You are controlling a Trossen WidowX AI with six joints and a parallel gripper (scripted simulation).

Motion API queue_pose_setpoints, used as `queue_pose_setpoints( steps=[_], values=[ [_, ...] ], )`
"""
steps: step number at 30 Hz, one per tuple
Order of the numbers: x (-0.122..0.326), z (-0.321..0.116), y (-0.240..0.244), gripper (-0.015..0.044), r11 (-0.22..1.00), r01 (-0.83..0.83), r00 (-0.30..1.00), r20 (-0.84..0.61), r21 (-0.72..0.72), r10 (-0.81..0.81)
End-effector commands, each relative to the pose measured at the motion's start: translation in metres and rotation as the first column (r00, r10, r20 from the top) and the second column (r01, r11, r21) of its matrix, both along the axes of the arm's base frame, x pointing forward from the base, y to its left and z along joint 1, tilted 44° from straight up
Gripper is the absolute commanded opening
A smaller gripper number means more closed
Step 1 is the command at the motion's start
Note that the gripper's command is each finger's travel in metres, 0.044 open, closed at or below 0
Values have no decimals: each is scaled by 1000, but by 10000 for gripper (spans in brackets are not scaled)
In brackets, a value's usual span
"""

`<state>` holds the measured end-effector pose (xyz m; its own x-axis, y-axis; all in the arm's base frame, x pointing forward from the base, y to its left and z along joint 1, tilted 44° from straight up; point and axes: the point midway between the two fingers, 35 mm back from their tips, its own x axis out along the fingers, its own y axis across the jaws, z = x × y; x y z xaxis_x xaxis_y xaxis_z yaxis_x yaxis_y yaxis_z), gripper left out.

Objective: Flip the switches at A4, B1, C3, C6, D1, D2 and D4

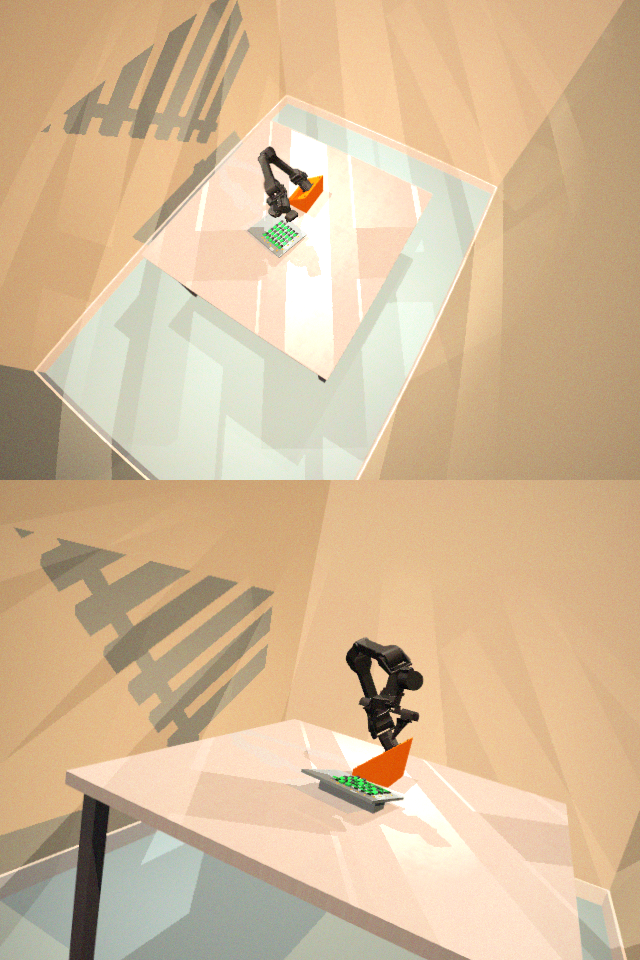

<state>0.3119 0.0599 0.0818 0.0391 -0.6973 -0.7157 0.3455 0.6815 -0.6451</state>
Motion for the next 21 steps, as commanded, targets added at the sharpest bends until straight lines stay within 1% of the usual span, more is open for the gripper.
queue_pose_setpoints(
  steps=[1,3,6,8,15,19,21],
  values=[
    [2,-1,-2,374,1000,-1,1000,-1,0,1],
    [13,-11,-22,321,1000,-5,1000,-5,1,5],
    [35,-30,-70,243,1000,-11,1000,-12,-12,11],
    [42,-39,-93,190,1000,-11,1000,-15,-24,10],
    [42,-41,-97,6,1000,-12,1000,-14,-26,11],
    [43,-63,-120,0,999,-27,1000,2,-35,27],
    [43,-64,-121,0,999,-27,1000,3,-36,28]
  ],
)
